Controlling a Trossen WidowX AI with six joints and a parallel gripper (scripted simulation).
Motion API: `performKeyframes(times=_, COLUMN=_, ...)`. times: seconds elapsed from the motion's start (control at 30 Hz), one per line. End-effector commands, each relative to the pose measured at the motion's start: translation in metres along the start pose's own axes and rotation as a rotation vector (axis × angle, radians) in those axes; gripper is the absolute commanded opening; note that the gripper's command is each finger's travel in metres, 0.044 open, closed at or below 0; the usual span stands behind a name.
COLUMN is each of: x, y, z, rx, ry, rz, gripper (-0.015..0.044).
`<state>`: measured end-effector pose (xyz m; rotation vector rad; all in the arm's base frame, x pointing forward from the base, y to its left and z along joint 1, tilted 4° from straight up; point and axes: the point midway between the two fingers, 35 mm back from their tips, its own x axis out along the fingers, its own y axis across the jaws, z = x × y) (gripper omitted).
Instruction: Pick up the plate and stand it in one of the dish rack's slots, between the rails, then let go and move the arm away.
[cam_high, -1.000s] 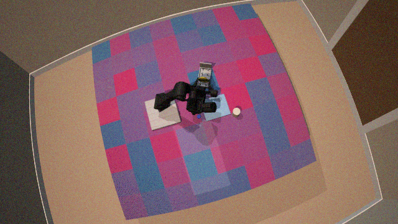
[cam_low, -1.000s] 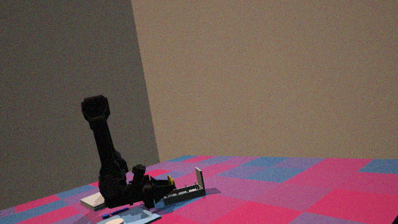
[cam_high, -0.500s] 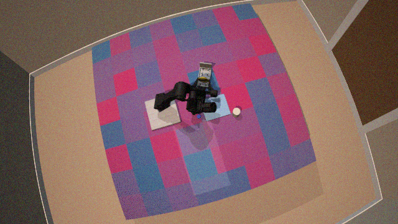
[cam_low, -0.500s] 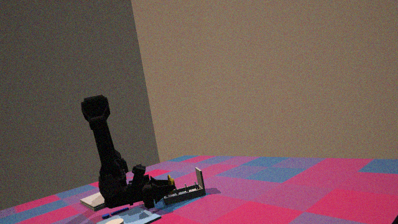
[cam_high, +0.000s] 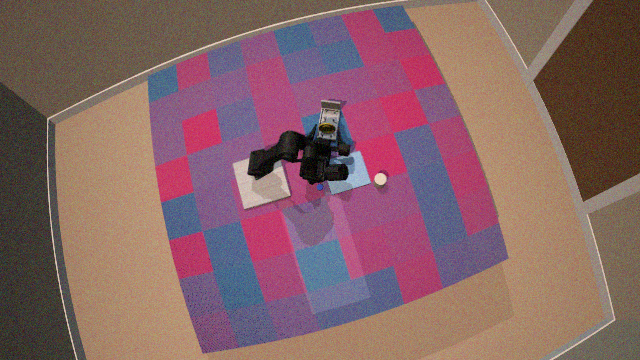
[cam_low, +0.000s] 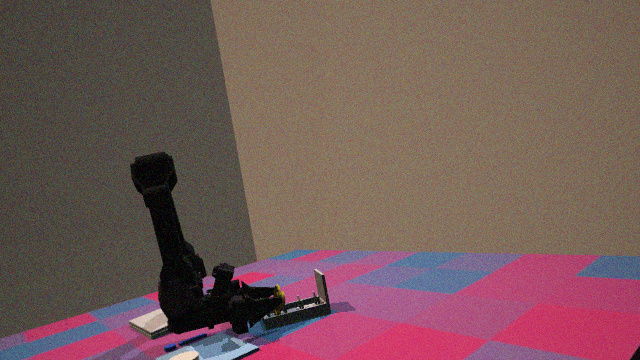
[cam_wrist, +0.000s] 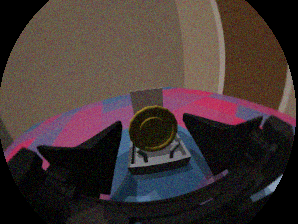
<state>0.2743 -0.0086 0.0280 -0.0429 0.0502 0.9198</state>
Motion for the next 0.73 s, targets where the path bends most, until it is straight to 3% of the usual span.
performKeyframes(times=0.0, x=0.0, y=-0.005, z=0.021, rx=-0.006, ry=0.0, rz=0.001, gripper=0.04)
performKeyframes(times=0.33, x=0.0, y=-0.007, z=0.111, rx=-0.02, ry=-0.002, rz=0.005, gripper=0.04)
performKeyframes(times=0.7, x=0.001, y=-0.032, z=0.115, rx=0.098, ry=0.113, rz=-0.085, gripper=0.04)
